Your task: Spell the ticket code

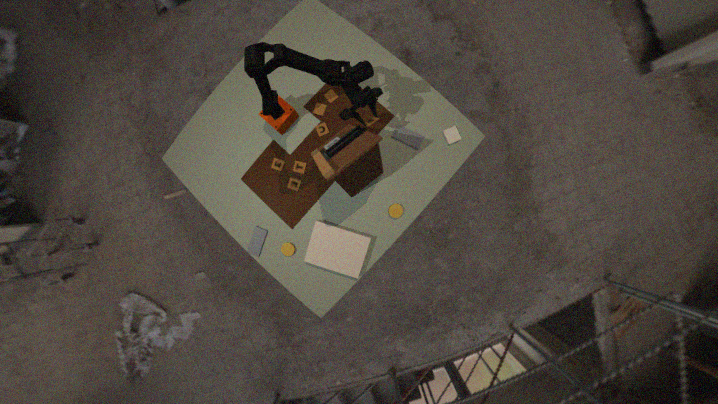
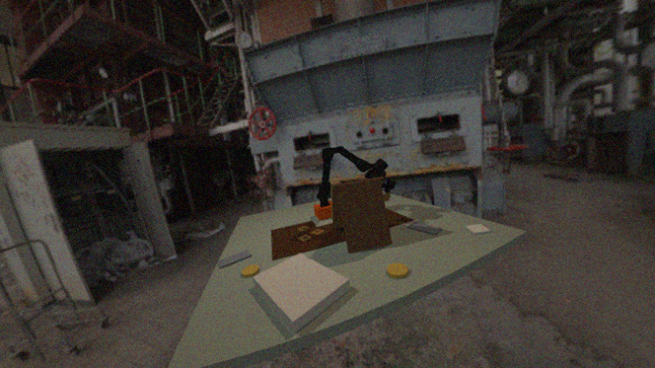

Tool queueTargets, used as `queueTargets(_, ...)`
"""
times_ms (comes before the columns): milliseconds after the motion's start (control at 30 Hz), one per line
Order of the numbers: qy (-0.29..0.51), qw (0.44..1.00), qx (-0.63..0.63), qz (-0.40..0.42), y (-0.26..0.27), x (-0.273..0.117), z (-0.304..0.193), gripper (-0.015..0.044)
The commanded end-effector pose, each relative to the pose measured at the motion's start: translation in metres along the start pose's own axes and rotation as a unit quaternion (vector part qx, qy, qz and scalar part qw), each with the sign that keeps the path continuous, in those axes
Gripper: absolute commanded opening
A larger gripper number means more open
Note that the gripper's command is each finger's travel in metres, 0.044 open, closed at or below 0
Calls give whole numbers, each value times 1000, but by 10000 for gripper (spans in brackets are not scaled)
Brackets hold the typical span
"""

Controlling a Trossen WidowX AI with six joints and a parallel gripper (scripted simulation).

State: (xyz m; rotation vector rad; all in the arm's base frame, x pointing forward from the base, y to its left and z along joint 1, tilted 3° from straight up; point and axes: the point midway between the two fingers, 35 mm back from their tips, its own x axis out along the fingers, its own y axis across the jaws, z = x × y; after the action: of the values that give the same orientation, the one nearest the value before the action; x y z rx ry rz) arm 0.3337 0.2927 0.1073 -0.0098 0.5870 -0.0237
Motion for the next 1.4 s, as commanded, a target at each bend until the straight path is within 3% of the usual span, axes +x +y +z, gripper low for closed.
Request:
queueTargets(0, 1, 1000, -4, 1, -3, 0, -1, 0)
queueTargets(1367, 1, 1000, -5, 0, -24, 0, -1, 0)
